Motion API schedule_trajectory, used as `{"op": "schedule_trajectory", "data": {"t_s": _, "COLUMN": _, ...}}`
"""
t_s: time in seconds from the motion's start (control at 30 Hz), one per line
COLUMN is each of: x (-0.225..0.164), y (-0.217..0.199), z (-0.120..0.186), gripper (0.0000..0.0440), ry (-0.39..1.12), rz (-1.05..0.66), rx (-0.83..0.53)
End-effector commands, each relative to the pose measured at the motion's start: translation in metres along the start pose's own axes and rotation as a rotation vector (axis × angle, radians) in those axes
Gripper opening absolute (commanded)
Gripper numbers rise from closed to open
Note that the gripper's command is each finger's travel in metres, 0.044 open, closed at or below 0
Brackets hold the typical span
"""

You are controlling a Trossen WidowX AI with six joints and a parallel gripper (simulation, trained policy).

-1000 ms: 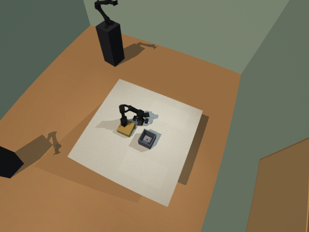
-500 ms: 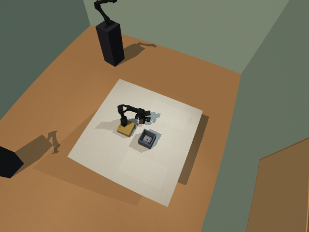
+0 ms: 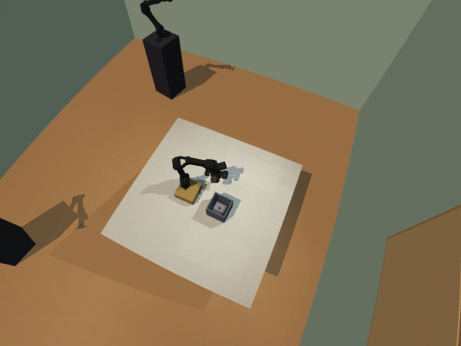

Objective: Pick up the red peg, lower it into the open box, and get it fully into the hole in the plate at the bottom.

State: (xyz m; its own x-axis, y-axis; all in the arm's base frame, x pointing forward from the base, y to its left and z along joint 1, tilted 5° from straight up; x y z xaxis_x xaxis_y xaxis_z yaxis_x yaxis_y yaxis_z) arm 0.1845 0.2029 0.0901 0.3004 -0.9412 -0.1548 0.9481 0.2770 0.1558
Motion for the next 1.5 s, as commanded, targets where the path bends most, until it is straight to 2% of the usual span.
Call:
{"op": "schedule_trajectory", "data": {"t_s": 0.0, "x": -0.001, "y": 0.011, "z": 0.014, "gripper": 0.0, "ry": 0.003, "rz": 0.011, "rx": 0.044}}
{"op": "schedule_trajectory", "data": {"t_s": 0.37, "x": 0.013, "y": 0.042, "z": 0.055, "gripper": 0.0, "ry": -0.02, "rz": 0.035, "rx": 0.15}}
{"op": "schedule_trajectory", "data": {"t_s": 0.7, "x": 0.043, "y": 0.064, "z": 0.084, "gripper": 0.0, "ry": -0.087, "rz": 0.023, "rx": 0.208}}
{"op": "schedule_trajectory", "data": {"t_s": 1.03, "x": 0.081, "y": 0.077, "z": 0.097, "gripper": 0.0, "ry": -0.158, "rz": -0.012, "rx": 0.21}}
{"op": "schedule_trajectory", "data": {"t_s": 1.47, "x": 0.125, "y": 0.082, "z": 0.099, "gripper": 0.0, "ry": -0.218, "rz": -0.048, "rx": 0.148}}
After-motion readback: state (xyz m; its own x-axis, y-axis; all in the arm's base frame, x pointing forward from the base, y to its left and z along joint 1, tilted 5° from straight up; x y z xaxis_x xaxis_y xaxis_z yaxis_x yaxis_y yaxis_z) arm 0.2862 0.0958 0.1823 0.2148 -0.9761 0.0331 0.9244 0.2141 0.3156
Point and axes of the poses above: the point midway between the two fingers, 35 mm back from their tips, its own z axis back along the fingers, its own y axis across the jaws, x = y × z, the point moved 4 cm from there along z, back along the fingers, and after that the axes turned 4 degrees about -z, right-handed, at the moved point
